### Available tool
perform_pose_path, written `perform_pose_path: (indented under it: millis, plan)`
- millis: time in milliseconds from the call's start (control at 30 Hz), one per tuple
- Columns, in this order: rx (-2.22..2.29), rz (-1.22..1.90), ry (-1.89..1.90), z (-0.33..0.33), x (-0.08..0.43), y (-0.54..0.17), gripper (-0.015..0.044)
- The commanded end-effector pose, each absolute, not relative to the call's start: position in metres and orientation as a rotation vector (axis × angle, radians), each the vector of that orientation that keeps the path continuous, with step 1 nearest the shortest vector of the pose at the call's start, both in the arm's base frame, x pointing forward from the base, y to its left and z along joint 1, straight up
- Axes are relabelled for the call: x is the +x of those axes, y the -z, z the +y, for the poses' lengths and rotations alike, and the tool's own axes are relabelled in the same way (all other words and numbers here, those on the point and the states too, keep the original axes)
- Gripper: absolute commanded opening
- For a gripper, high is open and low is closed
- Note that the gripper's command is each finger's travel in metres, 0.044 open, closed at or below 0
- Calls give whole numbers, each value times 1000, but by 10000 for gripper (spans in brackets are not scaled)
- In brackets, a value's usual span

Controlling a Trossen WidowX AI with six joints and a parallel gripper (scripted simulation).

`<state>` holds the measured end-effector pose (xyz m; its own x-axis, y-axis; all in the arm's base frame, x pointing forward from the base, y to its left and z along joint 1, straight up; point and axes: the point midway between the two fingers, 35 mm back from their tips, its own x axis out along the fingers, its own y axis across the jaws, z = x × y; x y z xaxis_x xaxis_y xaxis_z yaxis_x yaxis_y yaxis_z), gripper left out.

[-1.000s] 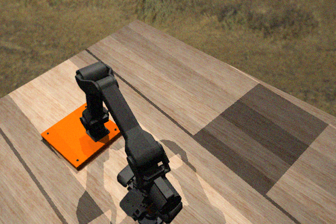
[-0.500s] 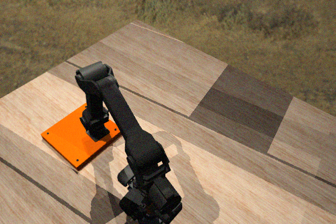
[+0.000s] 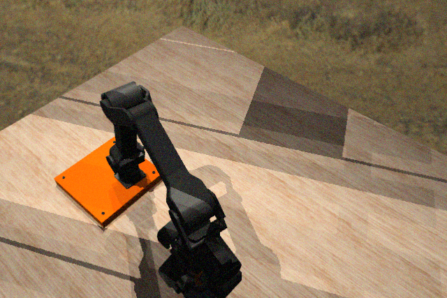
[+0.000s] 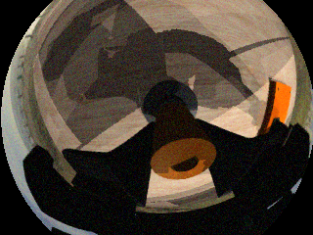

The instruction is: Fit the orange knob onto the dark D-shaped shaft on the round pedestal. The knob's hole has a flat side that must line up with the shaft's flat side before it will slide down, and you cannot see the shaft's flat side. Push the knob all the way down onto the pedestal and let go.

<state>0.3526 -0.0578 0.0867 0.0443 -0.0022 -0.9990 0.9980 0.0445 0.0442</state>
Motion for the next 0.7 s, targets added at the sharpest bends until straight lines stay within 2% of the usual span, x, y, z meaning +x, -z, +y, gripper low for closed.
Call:
perform_pose_path:
  millis: [0,667]
  plan:
    - [1196,1198,1146,-57,351,-83,0]
    - [1193,1190,1144,-58,353,-76,0]
